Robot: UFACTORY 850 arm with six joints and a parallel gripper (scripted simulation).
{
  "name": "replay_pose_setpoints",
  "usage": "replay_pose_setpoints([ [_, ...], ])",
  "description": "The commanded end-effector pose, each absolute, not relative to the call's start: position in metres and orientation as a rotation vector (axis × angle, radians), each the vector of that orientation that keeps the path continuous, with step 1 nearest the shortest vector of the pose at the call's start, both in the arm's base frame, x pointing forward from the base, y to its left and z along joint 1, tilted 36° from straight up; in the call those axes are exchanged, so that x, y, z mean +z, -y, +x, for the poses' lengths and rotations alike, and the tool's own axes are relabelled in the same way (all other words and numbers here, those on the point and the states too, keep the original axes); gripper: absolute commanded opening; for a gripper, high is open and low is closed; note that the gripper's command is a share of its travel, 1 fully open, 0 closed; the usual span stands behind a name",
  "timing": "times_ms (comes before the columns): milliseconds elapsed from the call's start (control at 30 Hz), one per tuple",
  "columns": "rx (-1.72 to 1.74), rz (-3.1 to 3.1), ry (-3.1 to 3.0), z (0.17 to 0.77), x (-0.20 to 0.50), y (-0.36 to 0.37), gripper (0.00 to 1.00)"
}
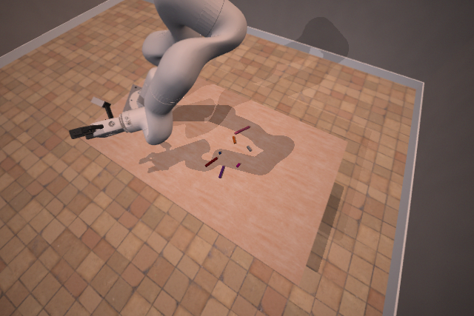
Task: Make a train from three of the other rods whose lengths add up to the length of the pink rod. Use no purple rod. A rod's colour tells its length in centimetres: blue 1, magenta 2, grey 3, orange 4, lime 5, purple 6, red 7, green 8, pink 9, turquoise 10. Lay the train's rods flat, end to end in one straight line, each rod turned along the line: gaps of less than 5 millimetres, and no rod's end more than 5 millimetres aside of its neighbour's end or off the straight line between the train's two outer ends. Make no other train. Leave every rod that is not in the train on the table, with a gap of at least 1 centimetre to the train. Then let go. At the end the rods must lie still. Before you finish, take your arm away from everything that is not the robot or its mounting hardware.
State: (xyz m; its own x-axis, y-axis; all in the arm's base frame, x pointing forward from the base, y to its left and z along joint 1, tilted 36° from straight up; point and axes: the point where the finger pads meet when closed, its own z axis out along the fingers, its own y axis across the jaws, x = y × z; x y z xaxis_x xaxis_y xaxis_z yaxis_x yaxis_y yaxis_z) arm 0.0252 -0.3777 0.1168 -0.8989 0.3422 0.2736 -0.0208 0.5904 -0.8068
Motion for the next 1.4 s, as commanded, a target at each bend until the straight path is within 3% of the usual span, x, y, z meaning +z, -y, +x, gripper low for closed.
replay_pose_setpoints([
  [0,1.236,-0.259,2.419,0.025,0.117,0.378,1.0],
  [800,1.22,-0.268,2.434,0.029,0.119,0.375,1.0],
  [1367,0.928,-0.435,2.671,0.089,0.135,0.316,1.0],
])
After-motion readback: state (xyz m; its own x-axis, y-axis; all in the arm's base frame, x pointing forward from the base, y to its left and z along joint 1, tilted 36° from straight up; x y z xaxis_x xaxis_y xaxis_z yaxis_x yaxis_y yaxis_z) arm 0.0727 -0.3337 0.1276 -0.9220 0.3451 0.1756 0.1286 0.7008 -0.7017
